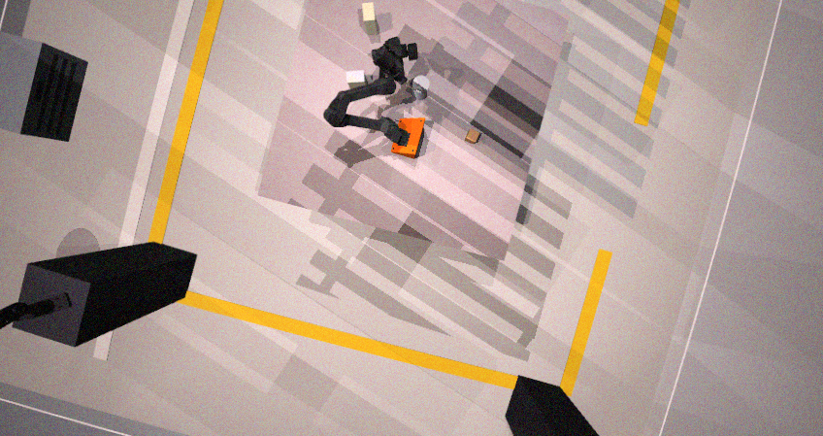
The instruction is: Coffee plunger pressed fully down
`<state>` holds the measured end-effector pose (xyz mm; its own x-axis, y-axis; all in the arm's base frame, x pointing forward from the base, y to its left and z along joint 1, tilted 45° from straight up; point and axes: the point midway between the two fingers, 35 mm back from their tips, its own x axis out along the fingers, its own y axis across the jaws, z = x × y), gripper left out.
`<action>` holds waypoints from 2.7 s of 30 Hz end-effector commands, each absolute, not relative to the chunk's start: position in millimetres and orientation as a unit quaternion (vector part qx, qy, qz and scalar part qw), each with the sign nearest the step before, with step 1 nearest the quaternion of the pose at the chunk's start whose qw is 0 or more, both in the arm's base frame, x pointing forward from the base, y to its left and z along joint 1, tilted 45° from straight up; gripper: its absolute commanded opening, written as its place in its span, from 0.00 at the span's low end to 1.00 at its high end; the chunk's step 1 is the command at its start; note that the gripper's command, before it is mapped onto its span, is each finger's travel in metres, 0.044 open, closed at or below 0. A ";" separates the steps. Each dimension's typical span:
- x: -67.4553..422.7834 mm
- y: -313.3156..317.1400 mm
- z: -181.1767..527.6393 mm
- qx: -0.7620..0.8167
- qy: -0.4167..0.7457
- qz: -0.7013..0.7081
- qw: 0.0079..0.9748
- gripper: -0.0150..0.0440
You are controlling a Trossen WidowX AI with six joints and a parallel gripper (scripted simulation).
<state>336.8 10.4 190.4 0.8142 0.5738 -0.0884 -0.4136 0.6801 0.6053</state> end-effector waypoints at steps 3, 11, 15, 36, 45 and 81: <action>336.0 22.3 177.5 0.308 0.161 0.286 0.893 0.47; 337.8 21.1 177.2 0.307 0.161 0.286 0.893 0.47; 338.5 20.6 176.9 0.307 0.161 0.286 0.893 0.47; 341.3 18.5 176.1 0.307 0.161 0.286 0.893 0.47; 342.2 18.2 175.8 0.307 0.161 0.286 0.893 0.47; 323.5 -33.9 227.9 0.306 0.165 0.281 0.895 1.00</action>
<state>336.9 -11.9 197.7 0.7926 0.5956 -0.1308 -0.3885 0.6586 0.6445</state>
